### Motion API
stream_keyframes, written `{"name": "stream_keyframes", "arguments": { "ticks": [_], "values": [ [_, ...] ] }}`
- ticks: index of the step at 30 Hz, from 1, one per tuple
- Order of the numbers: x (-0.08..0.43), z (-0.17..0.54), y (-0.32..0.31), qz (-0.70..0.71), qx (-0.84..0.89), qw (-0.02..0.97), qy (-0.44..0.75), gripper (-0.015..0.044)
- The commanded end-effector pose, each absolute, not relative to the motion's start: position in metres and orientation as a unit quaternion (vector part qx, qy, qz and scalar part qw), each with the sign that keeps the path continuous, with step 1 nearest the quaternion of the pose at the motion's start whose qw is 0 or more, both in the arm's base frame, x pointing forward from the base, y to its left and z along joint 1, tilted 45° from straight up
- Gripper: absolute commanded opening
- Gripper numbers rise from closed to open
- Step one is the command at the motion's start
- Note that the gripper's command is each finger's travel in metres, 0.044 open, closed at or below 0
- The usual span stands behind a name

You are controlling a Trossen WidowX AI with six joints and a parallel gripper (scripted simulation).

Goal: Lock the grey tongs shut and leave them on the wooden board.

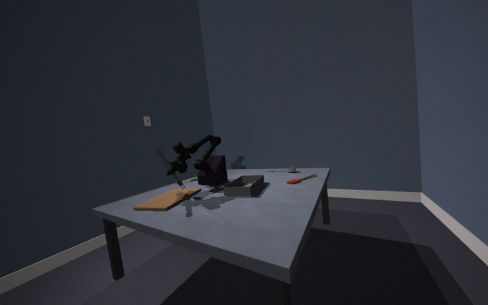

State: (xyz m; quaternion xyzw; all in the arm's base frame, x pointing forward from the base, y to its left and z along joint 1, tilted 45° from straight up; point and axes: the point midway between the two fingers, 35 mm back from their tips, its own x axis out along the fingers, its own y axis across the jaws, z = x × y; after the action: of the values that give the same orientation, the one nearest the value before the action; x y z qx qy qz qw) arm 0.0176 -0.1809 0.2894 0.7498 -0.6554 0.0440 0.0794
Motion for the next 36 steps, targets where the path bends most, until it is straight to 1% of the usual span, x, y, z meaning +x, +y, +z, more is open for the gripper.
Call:
{"name": "stream_keyframes", "arguments": {
  "ticks": [1,28,36],
  "values": [
    [0.0182,0.2915,-0.1794,0.05,0.751,0.083,-0.653,-0.015],
    [0.0182,0.2916,-0.1794,0.049,0.751,0.082,-0.653,-0.015],
    [0.0189,0.2931,-0.1823,0.029,0.752,0.079,-0.654,-0.015]
  ]
}}
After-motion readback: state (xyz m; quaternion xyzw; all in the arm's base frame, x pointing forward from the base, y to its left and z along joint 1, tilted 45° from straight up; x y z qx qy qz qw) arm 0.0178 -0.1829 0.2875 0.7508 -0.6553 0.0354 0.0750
